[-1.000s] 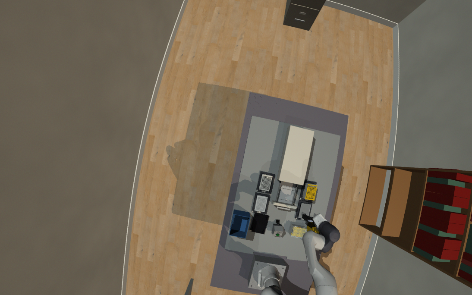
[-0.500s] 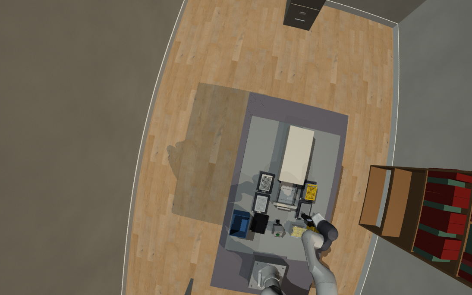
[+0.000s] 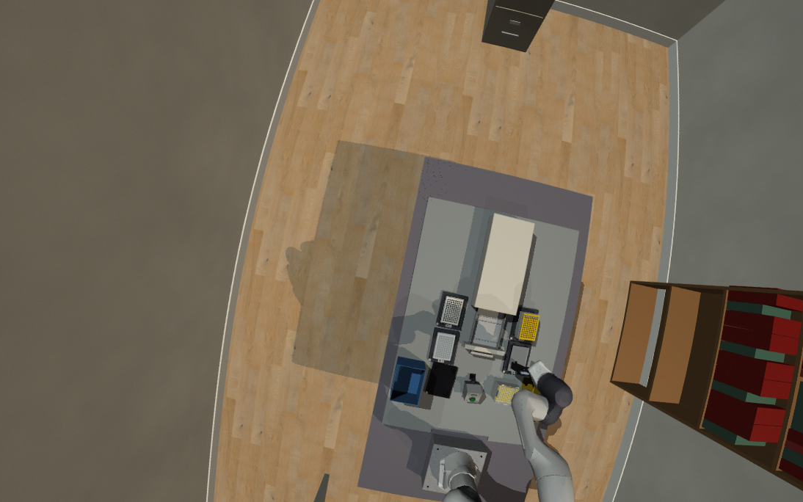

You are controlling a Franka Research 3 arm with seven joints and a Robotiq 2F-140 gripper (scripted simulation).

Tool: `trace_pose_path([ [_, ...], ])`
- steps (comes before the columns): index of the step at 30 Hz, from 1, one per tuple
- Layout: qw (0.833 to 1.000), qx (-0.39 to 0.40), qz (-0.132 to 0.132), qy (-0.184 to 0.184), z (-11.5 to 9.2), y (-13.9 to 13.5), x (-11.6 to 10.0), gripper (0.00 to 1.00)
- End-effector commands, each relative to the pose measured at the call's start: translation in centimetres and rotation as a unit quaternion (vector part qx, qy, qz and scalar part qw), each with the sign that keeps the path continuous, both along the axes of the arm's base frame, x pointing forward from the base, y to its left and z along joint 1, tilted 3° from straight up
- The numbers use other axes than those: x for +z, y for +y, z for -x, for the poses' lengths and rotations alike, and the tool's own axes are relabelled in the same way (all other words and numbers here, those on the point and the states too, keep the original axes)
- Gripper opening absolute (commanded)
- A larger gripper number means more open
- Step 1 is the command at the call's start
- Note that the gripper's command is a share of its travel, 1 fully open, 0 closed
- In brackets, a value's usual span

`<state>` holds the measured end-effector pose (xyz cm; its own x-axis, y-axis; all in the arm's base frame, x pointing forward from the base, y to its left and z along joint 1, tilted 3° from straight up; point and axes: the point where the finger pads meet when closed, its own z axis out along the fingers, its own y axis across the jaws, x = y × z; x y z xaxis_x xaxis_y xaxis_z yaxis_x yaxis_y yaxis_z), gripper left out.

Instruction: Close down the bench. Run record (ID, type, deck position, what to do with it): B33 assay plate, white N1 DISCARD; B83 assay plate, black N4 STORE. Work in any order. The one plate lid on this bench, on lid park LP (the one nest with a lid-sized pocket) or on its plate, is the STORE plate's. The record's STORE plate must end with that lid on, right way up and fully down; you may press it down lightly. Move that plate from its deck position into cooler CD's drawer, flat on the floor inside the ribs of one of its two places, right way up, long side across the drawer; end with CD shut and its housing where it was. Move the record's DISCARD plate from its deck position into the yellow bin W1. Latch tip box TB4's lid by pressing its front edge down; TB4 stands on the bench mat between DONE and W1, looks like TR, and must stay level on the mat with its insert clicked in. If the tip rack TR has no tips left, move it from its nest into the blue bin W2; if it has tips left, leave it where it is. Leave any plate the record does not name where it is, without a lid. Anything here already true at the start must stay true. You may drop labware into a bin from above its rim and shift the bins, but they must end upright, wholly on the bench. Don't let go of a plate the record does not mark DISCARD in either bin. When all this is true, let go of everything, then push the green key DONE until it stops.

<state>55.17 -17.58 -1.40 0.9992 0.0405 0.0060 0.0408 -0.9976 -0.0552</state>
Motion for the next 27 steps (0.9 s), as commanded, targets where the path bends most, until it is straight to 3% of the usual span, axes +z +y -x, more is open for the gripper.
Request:
trace_pose_path([
  [1, 1.0, -0.003, 0.002, -0.004, -0.3, -0.1, -0.4, 0.66],
  [27, 1.0, -0.003, 0.002, -0.004, -0.4, 0.0, -2.8, 0.66],
])
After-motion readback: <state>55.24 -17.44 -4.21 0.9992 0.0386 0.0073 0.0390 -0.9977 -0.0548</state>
